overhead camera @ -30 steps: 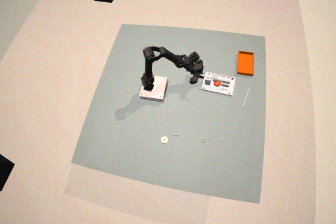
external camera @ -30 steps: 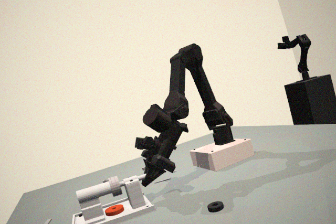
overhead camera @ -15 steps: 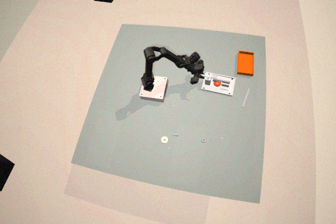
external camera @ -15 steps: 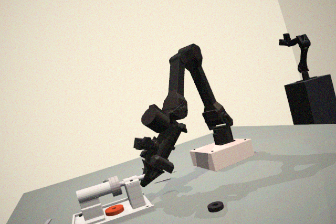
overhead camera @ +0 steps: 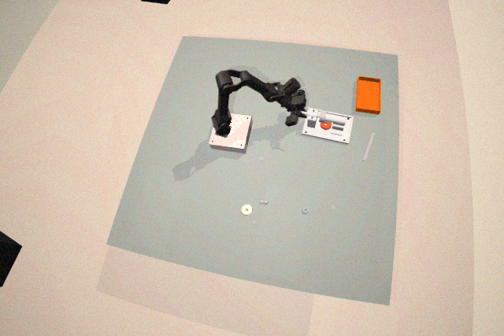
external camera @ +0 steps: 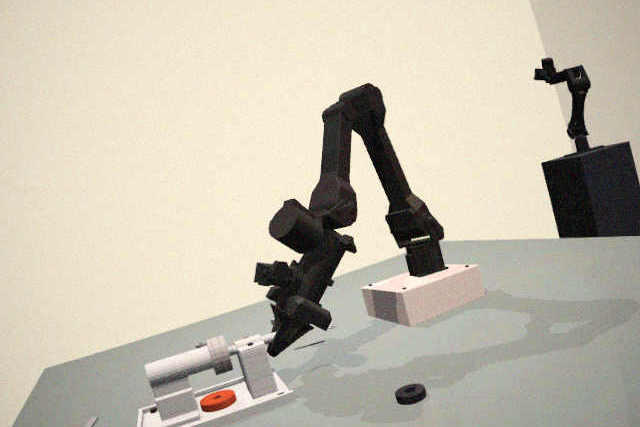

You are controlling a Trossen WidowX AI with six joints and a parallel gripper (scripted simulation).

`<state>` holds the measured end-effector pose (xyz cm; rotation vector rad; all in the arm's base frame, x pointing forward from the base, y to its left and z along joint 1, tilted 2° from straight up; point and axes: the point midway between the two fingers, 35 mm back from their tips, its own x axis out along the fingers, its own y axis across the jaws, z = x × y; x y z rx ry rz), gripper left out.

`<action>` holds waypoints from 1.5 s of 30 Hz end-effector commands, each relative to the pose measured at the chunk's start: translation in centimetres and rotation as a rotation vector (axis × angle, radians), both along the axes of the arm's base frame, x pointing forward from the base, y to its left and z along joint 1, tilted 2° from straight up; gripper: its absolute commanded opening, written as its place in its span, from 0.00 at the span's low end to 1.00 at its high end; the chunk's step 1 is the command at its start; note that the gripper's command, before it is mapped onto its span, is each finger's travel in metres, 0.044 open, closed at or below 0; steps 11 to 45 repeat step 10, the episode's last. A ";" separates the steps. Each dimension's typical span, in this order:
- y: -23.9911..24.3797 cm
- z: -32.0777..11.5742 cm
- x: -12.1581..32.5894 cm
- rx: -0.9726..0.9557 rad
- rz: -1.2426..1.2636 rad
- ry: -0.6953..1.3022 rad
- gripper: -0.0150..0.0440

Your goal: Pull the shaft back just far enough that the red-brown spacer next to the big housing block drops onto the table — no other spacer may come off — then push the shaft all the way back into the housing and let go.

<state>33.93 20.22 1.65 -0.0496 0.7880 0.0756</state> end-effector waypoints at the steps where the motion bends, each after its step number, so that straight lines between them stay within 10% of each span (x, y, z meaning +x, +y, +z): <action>1: 0.0 0.0 0.0 0.000 0.000 -0.001 0.48; 10: 0.0 0.4 -0.4 0.001 0.000 -0.001 0.88; 45: 0.0 0.4 -0.4 0.001 0.000 -0.001 0.88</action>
